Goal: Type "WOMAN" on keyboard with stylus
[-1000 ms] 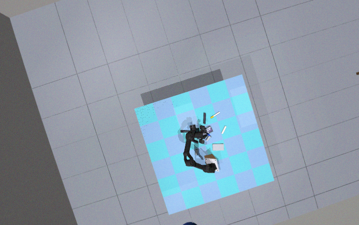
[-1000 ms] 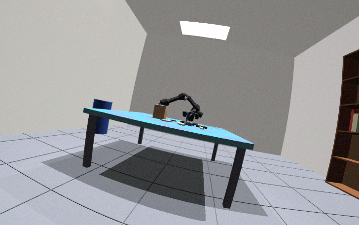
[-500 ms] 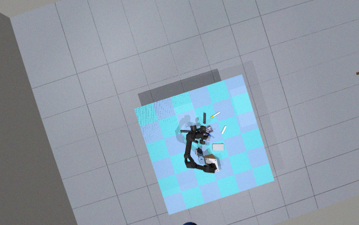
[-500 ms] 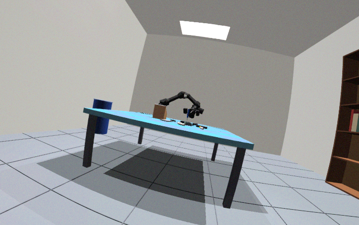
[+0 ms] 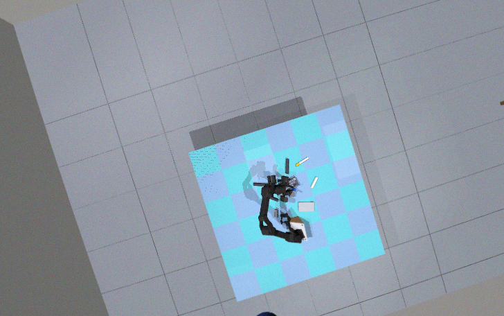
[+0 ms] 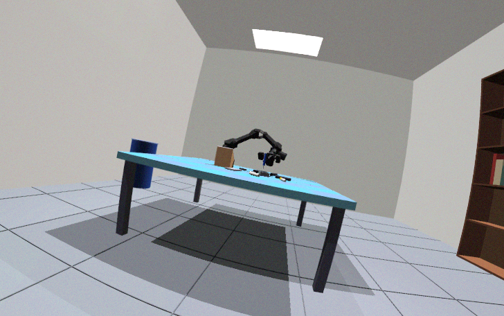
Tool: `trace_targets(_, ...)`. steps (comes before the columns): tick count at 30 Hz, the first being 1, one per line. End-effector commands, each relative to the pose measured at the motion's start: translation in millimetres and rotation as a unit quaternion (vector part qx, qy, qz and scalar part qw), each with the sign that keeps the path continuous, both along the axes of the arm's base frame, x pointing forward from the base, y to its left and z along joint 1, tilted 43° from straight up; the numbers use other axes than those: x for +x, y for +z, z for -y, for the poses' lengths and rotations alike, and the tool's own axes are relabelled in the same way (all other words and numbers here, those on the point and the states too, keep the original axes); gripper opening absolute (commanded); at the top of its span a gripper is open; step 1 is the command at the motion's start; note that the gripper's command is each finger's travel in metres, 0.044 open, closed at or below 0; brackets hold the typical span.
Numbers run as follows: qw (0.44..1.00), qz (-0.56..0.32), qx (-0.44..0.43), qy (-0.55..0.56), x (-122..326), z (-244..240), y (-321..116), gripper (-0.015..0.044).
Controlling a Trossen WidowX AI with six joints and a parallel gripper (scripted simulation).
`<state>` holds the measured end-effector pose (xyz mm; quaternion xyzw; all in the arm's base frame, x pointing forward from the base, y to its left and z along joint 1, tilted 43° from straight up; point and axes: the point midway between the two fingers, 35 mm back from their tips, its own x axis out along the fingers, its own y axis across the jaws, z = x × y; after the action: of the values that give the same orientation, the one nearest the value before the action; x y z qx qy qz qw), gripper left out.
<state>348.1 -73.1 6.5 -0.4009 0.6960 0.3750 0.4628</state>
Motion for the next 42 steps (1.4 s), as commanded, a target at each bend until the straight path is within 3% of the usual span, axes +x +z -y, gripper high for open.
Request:
trace_targets(1,1.000,-0.001,-0.001,0.002,9.0,5.1,0.0,0.0000)
trace_targets(23,1.000,-0.002,-0.002,0.006,38.4,6.1,-16.9,0.0000)
trace_targets(26,1.000,-0.002,-0.002,0.006,38.9,5.7,-18.7,0.0079)
trace_targets(42,1.000,-0.002,-0.002,0.006,37.8,4.9,-18.2,0.0081)
